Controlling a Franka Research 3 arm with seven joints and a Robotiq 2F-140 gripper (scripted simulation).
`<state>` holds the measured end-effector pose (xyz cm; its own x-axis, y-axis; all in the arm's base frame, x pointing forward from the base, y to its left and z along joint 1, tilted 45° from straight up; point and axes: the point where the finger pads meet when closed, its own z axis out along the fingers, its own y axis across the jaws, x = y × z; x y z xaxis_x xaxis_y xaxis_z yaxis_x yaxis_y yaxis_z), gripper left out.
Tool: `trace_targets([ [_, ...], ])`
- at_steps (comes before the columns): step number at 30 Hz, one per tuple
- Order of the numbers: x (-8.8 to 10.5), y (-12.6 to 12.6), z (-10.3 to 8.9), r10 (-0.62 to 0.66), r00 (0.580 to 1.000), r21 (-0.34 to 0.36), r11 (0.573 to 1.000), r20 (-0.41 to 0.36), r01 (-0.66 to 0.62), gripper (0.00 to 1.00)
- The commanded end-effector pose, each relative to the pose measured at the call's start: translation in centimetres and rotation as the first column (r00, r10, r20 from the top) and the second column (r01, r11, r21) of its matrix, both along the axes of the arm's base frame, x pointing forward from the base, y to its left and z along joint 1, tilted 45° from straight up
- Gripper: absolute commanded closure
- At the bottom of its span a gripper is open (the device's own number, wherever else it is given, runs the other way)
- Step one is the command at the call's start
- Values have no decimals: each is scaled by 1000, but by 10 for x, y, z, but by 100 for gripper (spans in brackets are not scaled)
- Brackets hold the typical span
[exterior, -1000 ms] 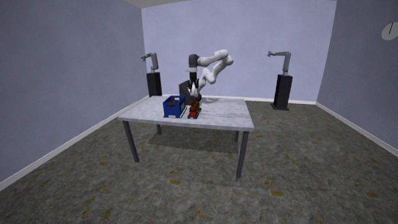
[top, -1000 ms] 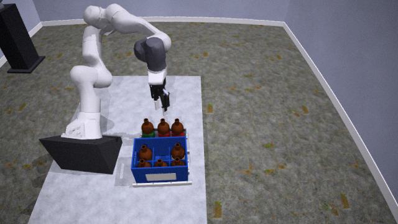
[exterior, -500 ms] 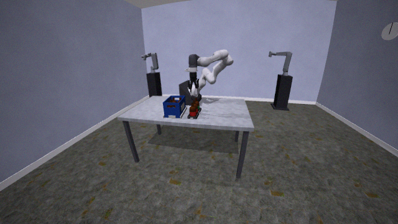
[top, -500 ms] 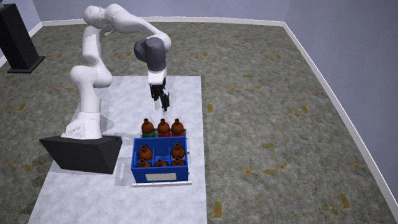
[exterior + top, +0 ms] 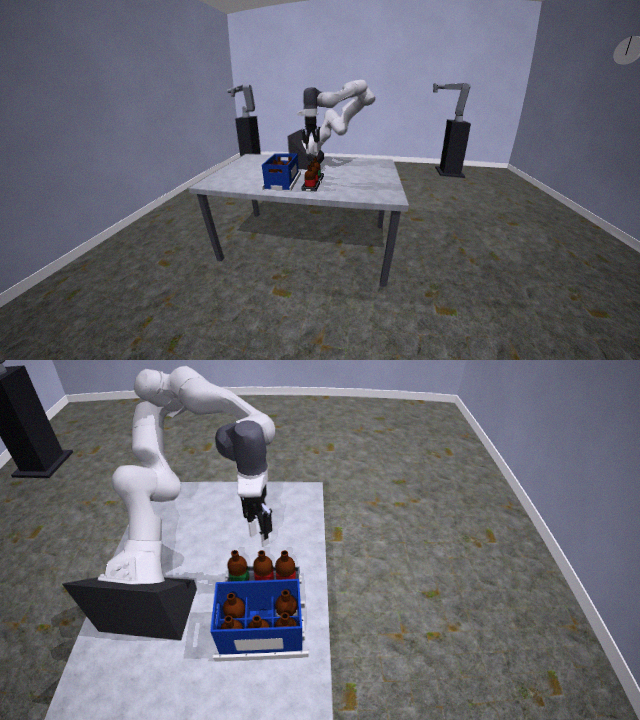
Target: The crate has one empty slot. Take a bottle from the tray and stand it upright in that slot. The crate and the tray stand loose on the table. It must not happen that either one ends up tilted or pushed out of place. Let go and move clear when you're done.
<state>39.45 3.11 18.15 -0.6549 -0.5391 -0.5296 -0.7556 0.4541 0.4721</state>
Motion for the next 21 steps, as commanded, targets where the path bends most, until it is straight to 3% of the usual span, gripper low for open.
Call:
trace_targets([
  [1,1,3,-2,-4,1000,1,1000,-1,4,62],
  [21,0,20,-18,-4,1000,1,1000,-1,4,62],
])
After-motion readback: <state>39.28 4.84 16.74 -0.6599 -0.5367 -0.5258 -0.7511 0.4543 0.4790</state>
